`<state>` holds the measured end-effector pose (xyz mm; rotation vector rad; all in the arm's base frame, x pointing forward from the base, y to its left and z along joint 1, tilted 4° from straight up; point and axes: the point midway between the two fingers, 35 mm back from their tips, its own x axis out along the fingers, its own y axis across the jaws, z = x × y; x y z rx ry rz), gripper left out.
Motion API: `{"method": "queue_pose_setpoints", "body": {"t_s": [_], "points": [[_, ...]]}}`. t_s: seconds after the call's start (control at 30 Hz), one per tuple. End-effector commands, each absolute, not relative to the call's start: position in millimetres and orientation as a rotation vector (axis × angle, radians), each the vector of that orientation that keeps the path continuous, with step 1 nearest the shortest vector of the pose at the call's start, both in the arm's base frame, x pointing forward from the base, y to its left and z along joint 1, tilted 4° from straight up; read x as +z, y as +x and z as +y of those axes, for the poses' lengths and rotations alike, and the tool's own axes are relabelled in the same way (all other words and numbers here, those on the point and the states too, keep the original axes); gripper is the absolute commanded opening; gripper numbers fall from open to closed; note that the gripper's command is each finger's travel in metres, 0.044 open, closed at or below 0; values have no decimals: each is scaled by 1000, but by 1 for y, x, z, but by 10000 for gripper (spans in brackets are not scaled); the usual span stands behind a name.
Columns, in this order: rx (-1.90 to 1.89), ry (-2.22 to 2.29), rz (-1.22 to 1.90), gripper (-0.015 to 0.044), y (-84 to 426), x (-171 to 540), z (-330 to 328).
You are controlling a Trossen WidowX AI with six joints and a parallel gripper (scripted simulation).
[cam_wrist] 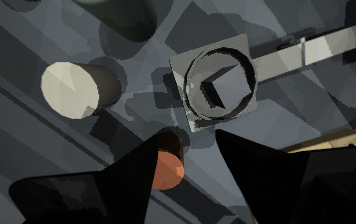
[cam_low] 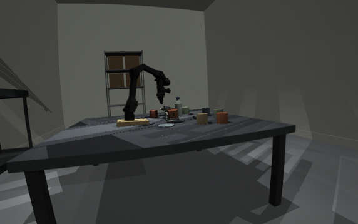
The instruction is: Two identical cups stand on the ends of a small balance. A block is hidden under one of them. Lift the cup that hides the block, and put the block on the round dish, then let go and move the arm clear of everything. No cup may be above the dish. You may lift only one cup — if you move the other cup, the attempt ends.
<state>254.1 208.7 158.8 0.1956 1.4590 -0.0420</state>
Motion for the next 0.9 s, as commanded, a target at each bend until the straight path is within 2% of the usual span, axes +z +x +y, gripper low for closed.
{"method": "queue_pose_setpoints", "body": {"t_s": [0.0, 0.87], "points": [[-135, 295, 1464, 260, 258, 159, 207], [-801, 965, 1342, 260, 282, 173, 166]]}}
